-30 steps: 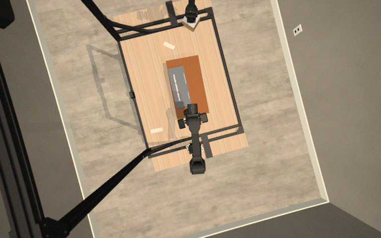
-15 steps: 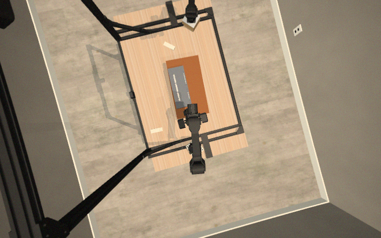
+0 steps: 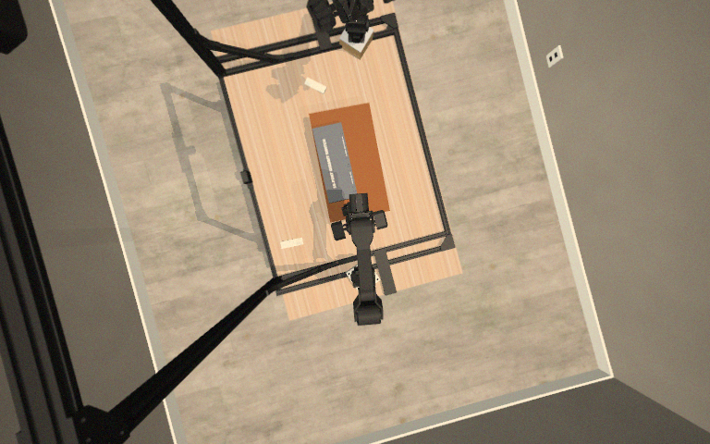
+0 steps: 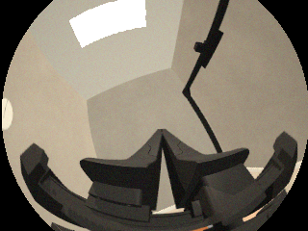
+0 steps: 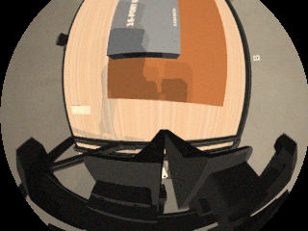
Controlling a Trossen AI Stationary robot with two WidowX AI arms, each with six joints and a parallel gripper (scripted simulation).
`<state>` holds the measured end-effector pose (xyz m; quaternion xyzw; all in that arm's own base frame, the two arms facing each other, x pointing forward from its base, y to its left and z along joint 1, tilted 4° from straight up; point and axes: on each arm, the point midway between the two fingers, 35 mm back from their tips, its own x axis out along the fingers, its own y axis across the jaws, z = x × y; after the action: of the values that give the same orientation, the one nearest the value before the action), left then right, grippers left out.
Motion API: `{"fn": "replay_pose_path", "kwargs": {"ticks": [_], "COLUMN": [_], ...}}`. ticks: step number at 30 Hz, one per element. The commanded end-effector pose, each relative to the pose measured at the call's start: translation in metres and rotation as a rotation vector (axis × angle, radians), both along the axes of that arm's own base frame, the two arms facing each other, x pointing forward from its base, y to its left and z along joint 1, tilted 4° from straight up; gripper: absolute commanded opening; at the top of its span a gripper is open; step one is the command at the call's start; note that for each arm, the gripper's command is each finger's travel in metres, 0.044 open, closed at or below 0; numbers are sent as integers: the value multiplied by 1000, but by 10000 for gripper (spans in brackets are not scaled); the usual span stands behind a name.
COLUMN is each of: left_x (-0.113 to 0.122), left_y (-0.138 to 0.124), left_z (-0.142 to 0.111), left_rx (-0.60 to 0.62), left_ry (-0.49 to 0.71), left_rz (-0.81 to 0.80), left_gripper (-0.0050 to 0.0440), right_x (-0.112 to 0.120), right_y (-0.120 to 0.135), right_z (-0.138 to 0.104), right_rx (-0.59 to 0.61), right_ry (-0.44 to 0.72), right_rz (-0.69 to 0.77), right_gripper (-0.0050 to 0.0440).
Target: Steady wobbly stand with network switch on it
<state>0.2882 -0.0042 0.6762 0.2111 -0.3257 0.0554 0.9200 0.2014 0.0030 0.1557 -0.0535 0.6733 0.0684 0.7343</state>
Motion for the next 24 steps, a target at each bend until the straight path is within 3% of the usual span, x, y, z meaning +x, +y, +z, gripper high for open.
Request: {"fn": "replay_pose_path", "kwargs": {"ticks": [1, 7, 12, 17, 24], "left_x": [35, 40, 70, 85, 87], "left_y": [1, 1, 2, 4, 4], "left_z": [-51, -53, -123, -197, -199], "left_rx": [57, 58, 153, 260, 259], "left_ry": [187, 201, 453, 702, 715], "left_rz": [50, 42, 82, 98, 90], "left_gripper": [0, 0, 0, 0, 0], "right_x": [0, 0, 0, 0, 0], "right_y": [0, 0, 0, 0, 0], "right_z": [0, 0, 0, 0, 0], "right_rx": [0, 0, 0, 0, 0], "right_ry": [0, 0, 0, 0, 0], "right_rz": [0, 0, 0, 0, 0], "right_gripper": [0, 0, 0, 0, 0]}}
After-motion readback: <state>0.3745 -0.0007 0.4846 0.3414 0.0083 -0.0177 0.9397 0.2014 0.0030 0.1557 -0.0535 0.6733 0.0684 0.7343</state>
